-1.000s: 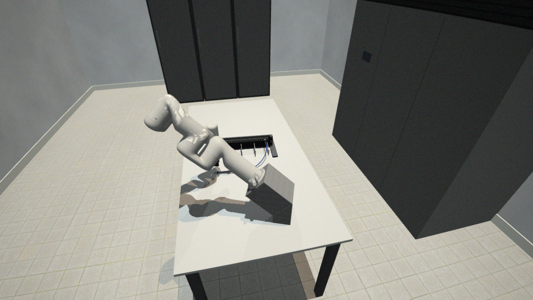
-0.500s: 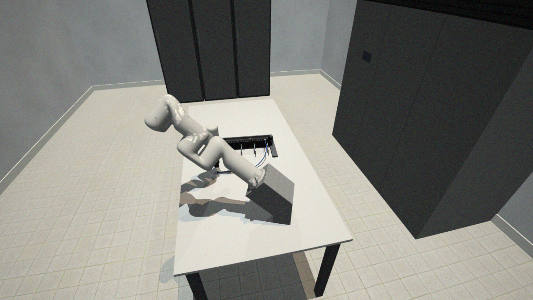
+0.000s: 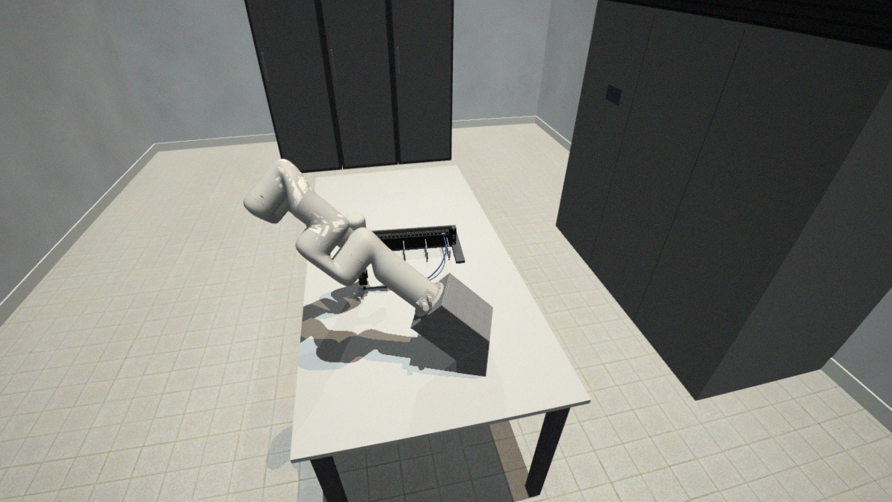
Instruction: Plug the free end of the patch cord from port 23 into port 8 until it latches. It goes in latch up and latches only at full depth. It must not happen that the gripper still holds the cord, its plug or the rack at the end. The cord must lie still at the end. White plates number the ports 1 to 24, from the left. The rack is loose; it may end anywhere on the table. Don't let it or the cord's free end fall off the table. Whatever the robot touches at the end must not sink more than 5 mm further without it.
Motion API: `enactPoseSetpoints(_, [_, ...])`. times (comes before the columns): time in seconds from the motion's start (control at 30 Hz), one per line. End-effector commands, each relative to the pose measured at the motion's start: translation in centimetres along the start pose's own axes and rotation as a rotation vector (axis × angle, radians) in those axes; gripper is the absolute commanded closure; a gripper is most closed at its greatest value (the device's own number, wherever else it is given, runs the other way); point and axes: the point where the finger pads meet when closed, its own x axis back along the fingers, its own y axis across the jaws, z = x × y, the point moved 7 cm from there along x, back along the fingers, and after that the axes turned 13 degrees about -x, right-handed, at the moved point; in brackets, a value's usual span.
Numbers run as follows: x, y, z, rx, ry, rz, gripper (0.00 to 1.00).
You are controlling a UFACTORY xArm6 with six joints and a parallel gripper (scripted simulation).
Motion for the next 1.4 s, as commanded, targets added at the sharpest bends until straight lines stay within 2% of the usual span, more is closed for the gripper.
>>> enactPoseSetpoints(0.0, [-0.2,-0.1,0.0,0.001,-0.001,0.002,0.62])
enactPoseSetpoints(0.5, [-2.6,-0.1,-0.1,0.001,-0.001,0.002,0.62])
enactPoseSetpoints(1.37, [-3.0,-0.1,-0.1,0.001,-0.001,0.002,0.62])
